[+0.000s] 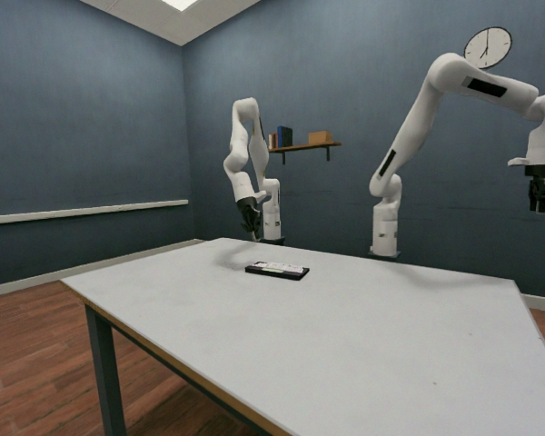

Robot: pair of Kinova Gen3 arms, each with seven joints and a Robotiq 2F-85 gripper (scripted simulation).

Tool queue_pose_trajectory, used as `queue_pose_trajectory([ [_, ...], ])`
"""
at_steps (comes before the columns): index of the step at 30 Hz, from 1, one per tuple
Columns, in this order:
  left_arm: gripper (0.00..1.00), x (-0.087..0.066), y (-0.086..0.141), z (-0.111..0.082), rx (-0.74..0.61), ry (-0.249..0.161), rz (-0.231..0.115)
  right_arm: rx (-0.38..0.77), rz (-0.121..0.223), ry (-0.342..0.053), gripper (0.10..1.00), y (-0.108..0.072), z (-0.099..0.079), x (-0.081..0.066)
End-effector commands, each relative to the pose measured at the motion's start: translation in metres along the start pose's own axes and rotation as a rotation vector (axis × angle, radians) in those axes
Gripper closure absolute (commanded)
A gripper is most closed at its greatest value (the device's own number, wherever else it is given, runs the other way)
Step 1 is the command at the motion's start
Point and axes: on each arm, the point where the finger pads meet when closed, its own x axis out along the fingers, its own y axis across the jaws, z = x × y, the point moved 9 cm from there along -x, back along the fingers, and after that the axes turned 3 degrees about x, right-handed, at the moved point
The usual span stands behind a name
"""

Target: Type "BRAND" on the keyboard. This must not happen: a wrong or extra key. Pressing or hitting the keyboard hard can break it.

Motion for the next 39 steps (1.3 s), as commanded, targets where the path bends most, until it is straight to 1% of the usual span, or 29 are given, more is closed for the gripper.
queue_pose_trajectory([
  [1,0.001,-0.001,0.004,0.001,0.005,-0.001,0.012,-0.053,-0.032,-0.010,1.000,0.016,-0.011,0.013],
  [7,0.001,-0.001,0.004,0.001,0.005,-0.001,0.012,-0.115,-0.068,-0.046,1.000,0.029,-0.017,0.026],
  [9,0.001,-0.001,0.004,0.001,0.005,-0.001,0.012,-0.115,-0.068,-0.046,1.000,0.029,-0.017,0.026],
  [12,0.001,-0.001,0.004,0.001,0.005,-0.001,0.012,-0.169,-0.096,-0.082,1.000,0.039,-0.022,0.036],
  [14,0.001,-0.001,0.004,0.001,0.005,-0.001,0.012,-0.182,-0.103,-0.086,1.000,0.041,-0.024,0.038],
  [18,0.001,-0.001,0.004,0.001,0.005,-0.001,0.012,-0.220,-0.119,-0.107,1.000,0.048,-0.028,0.045],
  [24,0.001,-0.001,0.004,0.001,0.005,-0.001,0.012,-0.268,-0.163,-0.133,1.000,0.057,-0.033,0.059],
  [26,0.001,-0.001,0.004,0.001,0.005,-0.001,0.012,-0.268,-0.163,-0.133,1.000,0.057,-0.033,0.059],
  [29,0.001,-0.001,0.004,0.001,0.005,-0.001,0.012,-0.307,-0.192,-0.155,1.000,0.064,-0.038,0.068],
  [39,0.001,-0.001,0.004,0.001,0.005,-0.001,0.012,-0.414,-0.263,-0.216,1.000,0.083,-0.050,0.093],
])
